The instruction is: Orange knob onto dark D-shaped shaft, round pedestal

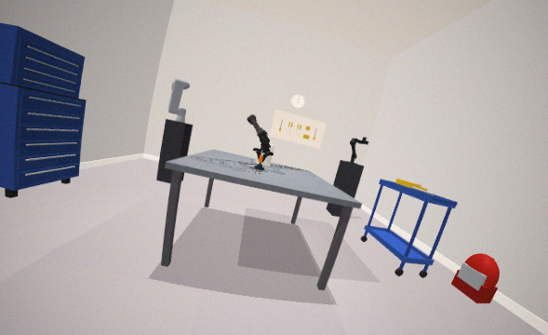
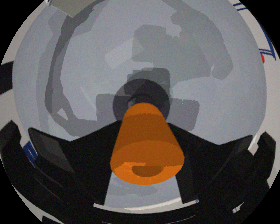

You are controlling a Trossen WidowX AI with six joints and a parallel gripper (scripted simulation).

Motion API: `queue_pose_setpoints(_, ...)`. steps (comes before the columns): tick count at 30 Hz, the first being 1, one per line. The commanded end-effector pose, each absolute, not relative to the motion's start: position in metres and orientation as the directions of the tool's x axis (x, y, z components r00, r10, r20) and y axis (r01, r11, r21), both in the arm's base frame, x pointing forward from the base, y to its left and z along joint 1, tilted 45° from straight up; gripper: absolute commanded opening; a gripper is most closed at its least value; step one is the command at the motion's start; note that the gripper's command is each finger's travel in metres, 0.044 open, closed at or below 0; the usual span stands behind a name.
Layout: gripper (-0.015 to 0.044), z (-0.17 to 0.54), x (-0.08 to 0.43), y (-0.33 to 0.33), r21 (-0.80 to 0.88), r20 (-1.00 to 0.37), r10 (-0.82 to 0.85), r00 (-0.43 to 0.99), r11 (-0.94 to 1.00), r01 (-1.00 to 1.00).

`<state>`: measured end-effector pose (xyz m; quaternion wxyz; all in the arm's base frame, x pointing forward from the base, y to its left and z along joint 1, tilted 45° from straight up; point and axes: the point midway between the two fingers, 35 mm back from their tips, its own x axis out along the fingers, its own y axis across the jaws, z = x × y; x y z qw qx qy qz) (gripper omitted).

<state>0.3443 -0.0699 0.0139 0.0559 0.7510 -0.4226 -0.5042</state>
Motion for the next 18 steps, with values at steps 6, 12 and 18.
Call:
queue_pose_setpoints(6, 0.0, 0.0131, 0.3447, -0.071, 0.565, -0.71, -0.69, 0.136, -0.675, -0.474)
queue_pose_setpoints(12, 0.0, 0.0122, 0.3439, -0.0712, 0.566, -0.71, -0.691, 0.136, -0.675, -0.473)
queue_pose_setpoints(18, 0.0, 0.0116, 0.3443, -0.0719, 0.566, -0.71, -0.691, 0.136, -0.675, -0.473)
